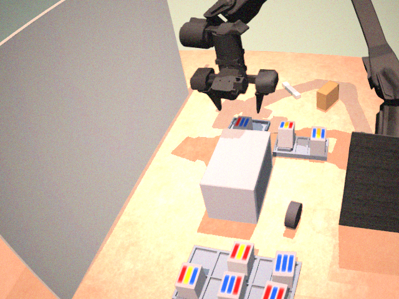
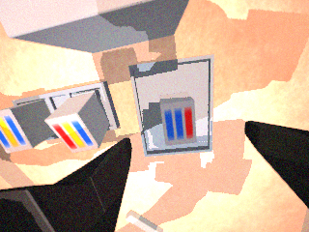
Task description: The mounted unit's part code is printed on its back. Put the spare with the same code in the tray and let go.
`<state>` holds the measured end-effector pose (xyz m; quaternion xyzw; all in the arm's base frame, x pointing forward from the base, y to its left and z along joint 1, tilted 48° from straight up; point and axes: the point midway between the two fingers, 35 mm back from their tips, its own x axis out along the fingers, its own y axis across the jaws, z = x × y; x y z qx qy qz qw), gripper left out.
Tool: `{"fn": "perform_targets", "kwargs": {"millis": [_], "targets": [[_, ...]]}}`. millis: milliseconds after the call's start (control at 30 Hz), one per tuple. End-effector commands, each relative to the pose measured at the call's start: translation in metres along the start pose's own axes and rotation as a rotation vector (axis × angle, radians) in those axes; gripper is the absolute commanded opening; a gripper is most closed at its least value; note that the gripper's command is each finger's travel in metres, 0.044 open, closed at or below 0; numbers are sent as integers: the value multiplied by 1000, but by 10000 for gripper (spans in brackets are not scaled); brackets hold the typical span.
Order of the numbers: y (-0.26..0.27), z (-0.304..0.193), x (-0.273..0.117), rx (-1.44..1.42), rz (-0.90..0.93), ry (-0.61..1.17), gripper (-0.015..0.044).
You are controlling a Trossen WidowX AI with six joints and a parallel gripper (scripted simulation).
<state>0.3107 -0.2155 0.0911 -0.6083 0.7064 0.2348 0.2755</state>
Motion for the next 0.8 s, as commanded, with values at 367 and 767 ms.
{"fn": "perform_targets", "kwargs": {"millis": [367, 767], "targets": [[-1, -3, -44, 6, -30, 7, 440], [-1, -3, -44, 6, -30, 7, 440]]}}
